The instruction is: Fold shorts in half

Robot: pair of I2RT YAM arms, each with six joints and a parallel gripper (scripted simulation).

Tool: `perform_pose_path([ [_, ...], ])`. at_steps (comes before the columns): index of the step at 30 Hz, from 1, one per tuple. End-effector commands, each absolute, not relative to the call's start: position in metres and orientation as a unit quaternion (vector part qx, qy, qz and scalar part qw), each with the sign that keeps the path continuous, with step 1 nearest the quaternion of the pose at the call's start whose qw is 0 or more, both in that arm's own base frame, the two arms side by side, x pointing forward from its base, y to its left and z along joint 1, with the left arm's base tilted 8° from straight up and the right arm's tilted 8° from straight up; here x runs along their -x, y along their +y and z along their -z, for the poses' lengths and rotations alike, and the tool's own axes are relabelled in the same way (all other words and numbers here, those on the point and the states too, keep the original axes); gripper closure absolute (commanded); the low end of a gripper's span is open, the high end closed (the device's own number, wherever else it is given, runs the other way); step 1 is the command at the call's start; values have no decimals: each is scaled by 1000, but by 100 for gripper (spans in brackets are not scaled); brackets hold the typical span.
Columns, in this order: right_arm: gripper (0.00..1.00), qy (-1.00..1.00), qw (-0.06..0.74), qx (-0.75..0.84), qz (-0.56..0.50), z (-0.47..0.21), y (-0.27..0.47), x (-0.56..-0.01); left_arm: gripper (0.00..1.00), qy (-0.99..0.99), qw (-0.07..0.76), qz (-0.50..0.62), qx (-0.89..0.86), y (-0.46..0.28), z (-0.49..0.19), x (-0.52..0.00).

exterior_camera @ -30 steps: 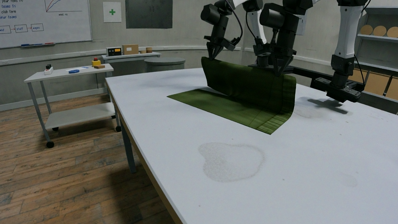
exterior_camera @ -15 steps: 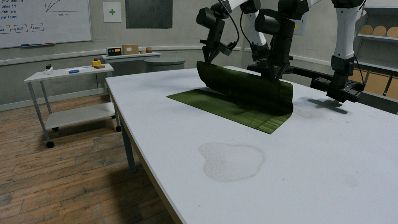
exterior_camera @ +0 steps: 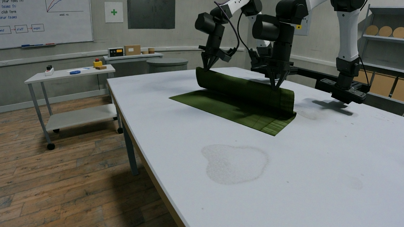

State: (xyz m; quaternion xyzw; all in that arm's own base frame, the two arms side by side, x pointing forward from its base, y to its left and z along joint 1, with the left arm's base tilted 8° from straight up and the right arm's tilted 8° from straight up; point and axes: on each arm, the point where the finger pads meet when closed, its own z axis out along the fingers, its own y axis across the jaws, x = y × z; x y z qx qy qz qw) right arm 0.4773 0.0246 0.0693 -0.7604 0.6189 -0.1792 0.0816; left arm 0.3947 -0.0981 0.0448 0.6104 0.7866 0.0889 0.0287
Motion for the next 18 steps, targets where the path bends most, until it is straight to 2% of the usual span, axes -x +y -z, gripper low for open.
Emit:
perform_pose_path([
  [1,100,613,106,752,217,-82,21,-511,100,789,4,-89,-608,-89,-45,-405],
  [5,100,612,111,751,222,-82,22,-519,100,793,-8,-84,-604,-85,-38,-418],
  [7,100,610,126,745,239,-107,22,-518,100,792,18,-95,-602,-90,-53,-422],
  [11,100,610,128,744,240,-109,22,-518,100,793,31,-100,-600,-89,-64,-424],
  [12,100,608,119,750,231,-69,23,-532,100,793,31,-100,-600,-89,-64,-424],
  [13,100,607,119,751,232,-67,23,-534,100,792,4,-86,-604,-85,-34,-427],
  [16,100,611,107,753,219,-62,22,-526,100,794,2,-89,-601,-85,-35,-426],
  [18,100,602,131,750,240,-60,25,-547,100,793,6,-89,-602,-83,-29,-437],
])
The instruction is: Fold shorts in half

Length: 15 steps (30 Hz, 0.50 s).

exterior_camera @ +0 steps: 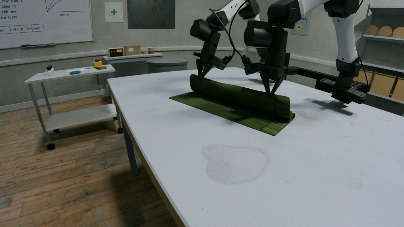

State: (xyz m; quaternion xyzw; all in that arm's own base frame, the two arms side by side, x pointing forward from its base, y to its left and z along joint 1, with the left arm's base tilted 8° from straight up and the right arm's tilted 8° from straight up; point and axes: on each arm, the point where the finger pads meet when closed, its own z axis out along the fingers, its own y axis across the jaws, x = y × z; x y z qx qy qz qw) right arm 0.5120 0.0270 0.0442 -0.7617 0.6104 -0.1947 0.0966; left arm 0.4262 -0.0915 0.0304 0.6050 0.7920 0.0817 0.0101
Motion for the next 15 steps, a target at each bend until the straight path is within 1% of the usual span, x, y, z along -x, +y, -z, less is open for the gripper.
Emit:
perform_pose_path([
  [1,100,601,134,751,239,-55,26,-550,100,794,6,-86,-602,-83,-27,-440],
  [6,100,596,141,750,251,-40,26,-568,100,796,7,-85,-600,-78,-16,-456],
  [7,100,598,141,747,253,-53,25,-563,100,796,7,-88,-599,-77,-16,-458],
  [9,100,596,155,741,268,-81,25,-564,100,797,28,-98,-596,-79,-39,-460],
  [15,100,596,154,741,267,-80,25,-563,100,798,34,-101,-594,-78,-45,-461],
])
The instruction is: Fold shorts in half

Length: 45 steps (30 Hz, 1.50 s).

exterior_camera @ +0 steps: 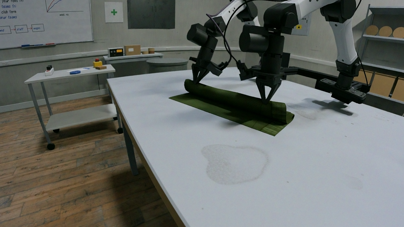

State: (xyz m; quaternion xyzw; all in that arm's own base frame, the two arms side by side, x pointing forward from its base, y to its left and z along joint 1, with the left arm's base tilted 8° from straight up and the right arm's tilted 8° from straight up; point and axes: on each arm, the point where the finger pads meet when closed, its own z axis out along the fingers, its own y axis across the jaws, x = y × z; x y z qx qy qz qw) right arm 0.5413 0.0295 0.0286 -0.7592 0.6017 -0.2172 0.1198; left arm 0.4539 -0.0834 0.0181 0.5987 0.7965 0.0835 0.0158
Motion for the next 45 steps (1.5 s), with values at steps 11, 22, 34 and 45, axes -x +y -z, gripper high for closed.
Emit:
perform_pose_path([
  [11,100,596,130,755,242,-37,26,-591,100,803,24,-95,-588,-71,-18,-486],
  [22,100,583,139,759,256,-7,27,-606,100,808,39,-101,-579,-69,3,-501],
  [34,100,583,151,752,268,-35,28,-608,100,808,40,-102,-579,-67,-14,-497],
  [45,86,583,135,762,249,-12,36,-604,86,806,24,-89,-585,-67,6,-497],
])
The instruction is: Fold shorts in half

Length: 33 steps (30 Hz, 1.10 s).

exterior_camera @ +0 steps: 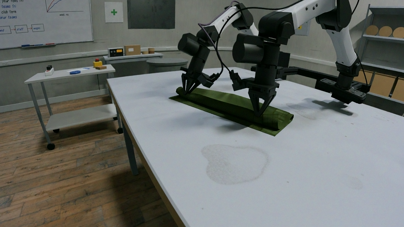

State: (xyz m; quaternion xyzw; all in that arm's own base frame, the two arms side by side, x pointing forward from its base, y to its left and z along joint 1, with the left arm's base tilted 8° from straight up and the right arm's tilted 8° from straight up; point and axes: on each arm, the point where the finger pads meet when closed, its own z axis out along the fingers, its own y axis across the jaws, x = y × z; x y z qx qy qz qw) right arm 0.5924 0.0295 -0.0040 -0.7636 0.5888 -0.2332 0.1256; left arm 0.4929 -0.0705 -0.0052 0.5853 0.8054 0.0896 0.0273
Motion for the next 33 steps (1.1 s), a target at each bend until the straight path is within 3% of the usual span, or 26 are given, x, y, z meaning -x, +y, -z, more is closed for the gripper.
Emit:
perform_pose_path([
  [1,86,582,135,762,247,-11,37,-605,86,806,26,-89,-585,-67,4,-499],
  [33,86,586,133,762,244,-10,42,-631,86,805,34,-87,-586,-63,-4,-533],
])
